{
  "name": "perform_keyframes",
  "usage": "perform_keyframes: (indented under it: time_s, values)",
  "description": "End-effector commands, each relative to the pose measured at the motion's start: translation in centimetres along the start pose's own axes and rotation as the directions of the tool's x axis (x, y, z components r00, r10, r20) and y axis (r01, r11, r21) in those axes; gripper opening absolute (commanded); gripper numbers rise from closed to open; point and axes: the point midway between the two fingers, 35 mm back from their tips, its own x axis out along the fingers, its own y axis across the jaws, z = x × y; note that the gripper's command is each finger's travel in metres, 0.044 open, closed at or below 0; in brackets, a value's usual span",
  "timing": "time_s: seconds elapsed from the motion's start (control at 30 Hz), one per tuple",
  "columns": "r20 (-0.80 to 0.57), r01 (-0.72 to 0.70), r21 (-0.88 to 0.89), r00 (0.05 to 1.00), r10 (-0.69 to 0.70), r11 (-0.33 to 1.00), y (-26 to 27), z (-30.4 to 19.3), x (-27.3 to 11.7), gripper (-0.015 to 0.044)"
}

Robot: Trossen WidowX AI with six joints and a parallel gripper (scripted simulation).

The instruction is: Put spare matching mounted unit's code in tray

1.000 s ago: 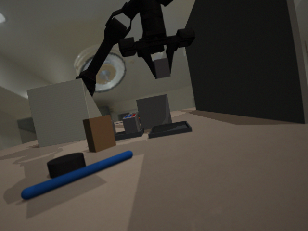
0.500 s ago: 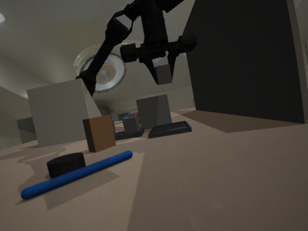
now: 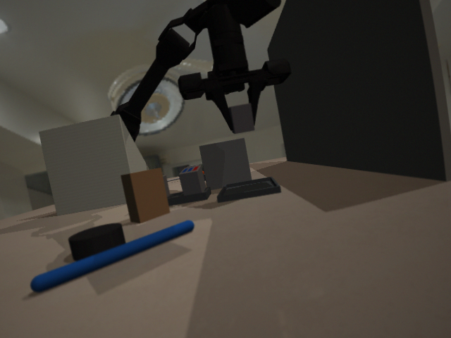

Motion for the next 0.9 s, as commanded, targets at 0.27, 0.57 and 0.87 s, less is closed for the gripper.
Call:
perform_keyframes:
  time_s: [0.27,0.57,0.87]
  values:
    - [0.005,0.001,0.006,1.0,-0.001,1.0,0.1,0.1,1.4,0.0]
    - [0.006,0.001,0.006,1.0,-0.001,1.0,0.1,0.1,2.3,0.0]
    - [0.006,0.001,0.006,1.0,-0.001,1.0,0.1,0.1,3.3,0.0]
